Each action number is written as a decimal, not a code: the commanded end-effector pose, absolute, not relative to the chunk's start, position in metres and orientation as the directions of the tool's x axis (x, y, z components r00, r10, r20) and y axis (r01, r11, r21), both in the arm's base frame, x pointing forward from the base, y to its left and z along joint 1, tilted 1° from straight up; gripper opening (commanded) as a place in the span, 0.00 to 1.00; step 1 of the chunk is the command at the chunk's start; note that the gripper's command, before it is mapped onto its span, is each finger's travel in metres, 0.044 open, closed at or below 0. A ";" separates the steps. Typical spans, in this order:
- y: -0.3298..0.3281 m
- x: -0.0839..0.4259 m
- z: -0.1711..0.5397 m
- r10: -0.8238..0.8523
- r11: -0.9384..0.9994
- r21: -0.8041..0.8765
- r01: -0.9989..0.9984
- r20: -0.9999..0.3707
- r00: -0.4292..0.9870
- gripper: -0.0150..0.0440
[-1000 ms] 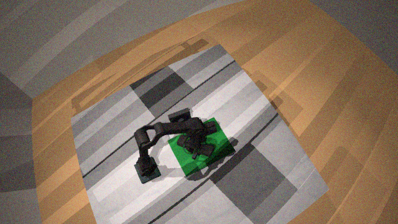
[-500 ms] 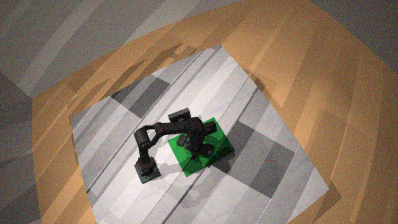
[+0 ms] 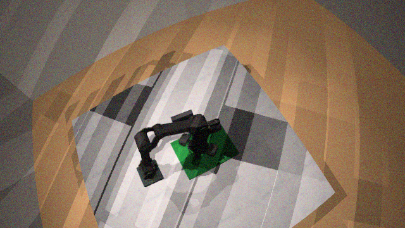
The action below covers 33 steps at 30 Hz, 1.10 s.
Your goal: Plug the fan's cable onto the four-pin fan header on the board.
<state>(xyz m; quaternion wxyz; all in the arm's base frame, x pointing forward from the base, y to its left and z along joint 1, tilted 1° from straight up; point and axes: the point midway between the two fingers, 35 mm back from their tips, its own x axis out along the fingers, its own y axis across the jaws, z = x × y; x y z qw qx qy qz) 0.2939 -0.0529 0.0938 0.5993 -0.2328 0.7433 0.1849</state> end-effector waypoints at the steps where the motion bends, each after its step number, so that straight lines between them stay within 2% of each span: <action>1: -0.053 0.295 0.112 -0.124 0.821 -0.009 -0.571 -0.979 -0.163 0.25; 17: -0.053 0.289 0.150 -0.119 0.821 -0.006 -0.571 -0.980 -0.161 0.25; 26: -0.064 0.276 0.150 0.012 0.821 -0.006 -0.571 -1.000 0.028 0.25; 33: -0.064 0.276 0.150 0.016 0.821 -0.006 -0.571 -0.999 0.033 0.25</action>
